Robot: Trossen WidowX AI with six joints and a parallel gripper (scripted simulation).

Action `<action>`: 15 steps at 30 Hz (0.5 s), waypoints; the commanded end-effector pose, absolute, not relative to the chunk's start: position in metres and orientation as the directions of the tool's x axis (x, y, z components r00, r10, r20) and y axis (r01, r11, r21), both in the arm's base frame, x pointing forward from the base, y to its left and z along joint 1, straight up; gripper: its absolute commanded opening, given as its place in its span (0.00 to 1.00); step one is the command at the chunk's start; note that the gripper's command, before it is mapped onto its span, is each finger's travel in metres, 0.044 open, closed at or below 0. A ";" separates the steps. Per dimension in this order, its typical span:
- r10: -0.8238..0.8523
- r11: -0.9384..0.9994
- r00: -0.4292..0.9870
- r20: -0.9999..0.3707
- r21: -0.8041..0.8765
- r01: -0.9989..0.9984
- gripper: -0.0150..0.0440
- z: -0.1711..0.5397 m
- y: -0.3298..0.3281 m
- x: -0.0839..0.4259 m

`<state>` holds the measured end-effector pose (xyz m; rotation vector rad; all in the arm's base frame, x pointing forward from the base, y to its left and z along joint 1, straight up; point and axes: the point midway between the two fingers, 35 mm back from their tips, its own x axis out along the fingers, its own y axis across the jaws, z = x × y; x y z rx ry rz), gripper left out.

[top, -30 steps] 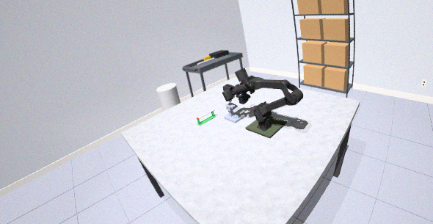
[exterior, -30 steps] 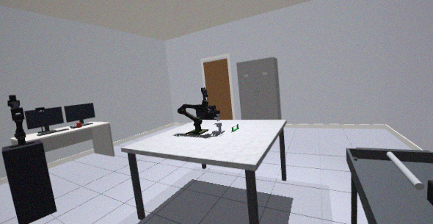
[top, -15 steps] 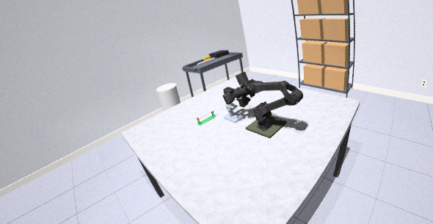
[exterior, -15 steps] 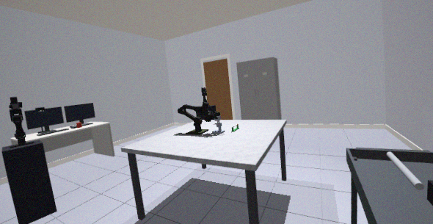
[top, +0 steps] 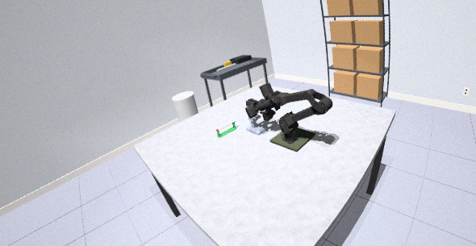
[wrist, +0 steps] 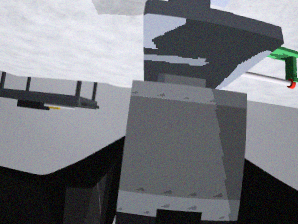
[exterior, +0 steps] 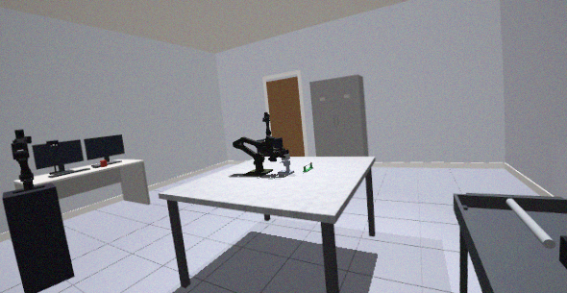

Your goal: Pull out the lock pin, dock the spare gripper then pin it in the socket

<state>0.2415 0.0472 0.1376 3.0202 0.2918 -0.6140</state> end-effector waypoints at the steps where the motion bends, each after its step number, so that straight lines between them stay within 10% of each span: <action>1: 0.174 -0.982 0.906 -0.386 0.002 0.190 0.25 0.133 0.047 0.243; 15: 0.175 -0.981 0.907 -0.384 0.007 0.192 0.25 0.128 0.048 0.244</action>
